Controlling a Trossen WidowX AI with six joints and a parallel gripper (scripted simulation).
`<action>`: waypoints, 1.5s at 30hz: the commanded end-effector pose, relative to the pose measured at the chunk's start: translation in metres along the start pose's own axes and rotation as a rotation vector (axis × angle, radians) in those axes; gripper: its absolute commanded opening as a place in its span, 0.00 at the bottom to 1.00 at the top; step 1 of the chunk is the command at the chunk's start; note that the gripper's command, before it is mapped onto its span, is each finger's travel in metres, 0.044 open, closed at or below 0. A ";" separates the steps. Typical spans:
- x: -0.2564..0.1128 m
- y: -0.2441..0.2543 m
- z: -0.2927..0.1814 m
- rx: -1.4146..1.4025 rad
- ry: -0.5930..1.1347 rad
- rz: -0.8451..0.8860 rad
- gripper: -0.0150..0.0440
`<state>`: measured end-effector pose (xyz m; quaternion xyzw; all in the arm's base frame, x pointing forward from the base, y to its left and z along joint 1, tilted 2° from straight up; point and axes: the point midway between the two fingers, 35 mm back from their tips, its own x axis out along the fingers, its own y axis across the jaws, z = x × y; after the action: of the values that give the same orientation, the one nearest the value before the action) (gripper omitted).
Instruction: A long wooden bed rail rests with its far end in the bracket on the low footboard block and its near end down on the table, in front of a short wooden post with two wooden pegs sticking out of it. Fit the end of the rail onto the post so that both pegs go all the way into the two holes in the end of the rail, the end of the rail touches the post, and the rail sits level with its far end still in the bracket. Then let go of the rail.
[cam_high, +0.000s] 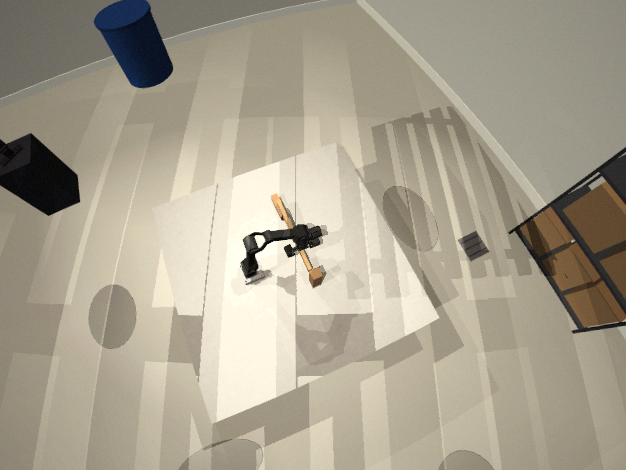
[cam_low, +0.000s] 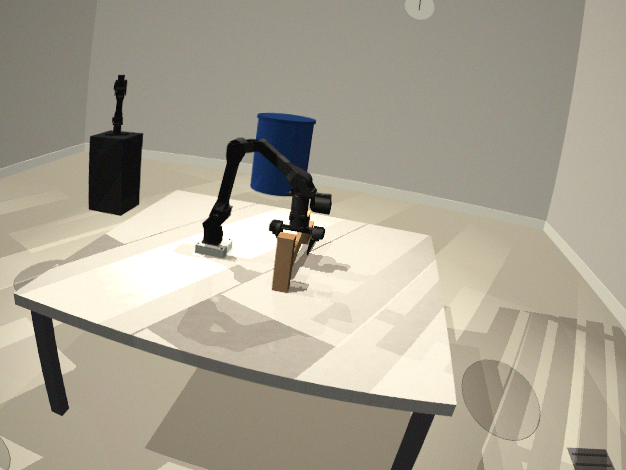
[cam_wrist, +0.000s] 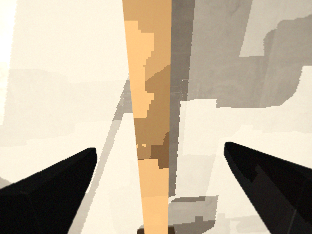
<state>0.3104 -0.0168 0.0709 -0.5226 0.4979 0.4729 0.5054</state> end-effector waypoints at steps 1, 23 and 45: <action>0.010 0.004 0.001 -0.003 -0.004 0.013 1.00; 0.033 0.006 0.001 -0.003 -0.004 0.013 0.73; 0.033 0.006 0.001 -0.003 -0.004 0.013 0.25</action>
<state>0.3068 -0.0178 0.0392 -0.5200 0.5005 0.4769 0.5017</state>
